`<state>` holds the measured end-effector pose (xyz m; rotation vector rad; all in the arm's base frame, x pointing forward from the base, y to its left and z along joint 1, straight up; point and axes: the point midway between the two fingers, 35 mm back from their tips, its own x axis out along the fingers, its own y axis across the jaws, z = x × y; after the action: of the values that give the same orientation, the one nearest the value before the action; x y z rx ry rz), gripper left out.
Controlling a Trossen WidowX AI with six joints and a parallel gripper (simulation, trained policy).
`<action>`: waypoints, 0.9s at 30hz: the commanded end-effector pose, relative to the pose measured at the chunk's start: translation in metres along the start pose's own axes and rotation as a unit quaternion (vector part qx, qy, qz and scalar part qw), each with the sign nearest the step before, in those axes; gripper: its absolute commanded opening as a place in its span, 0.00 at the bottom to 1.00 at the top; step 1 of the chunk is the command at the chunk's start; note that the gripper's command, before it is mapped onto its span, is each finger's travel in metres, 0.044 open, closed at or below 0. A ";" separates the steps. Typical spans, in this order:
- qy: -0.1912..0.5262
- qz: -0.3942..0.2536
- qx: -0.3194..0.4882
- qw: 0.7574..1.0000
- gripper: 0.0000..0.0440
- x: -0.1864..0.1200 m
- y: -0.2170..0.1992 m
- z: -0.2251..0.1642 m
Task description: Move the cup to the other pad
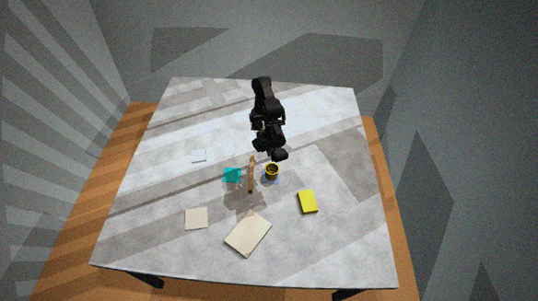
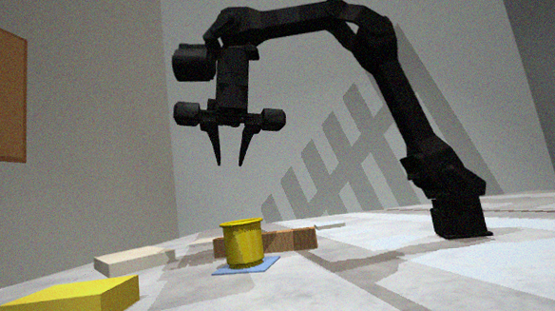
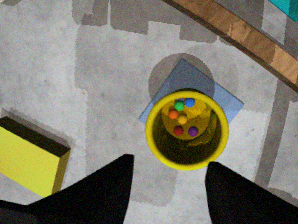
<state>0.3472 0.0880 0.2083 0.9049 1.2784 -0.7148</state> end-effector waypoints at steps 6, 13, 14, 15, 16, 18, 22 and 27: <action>0.005 -0.075 0.014 0.997 0.37 0.027 -0.015 -0.003; 0.002 -0.109 0.026 0.994 0.39 0.047 -0.023 -0.005; 0.002 -0.113 0.027 0.993 0.40 0.049 -0.024 -0.005; 0.002 -0.117 0.028 0.993 0.40 0.052 -0.025 -0.006; 0.001 -0.121 0.030 0.992 0.40 0.055 -0.026 -0.006; 0.000 -0.128 0.032 0.991 0.41 0.061 -0.028 -0.007; -0.001 -0.140 0.034 0.990 0.42 0.073 -0.032 -0.008; -0.002 -0.152 0.034 0.988 0.43 0.088 -0.036 -0.010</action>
<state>0.3273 0.0830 0.1281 0.7835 1.4046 -0.9808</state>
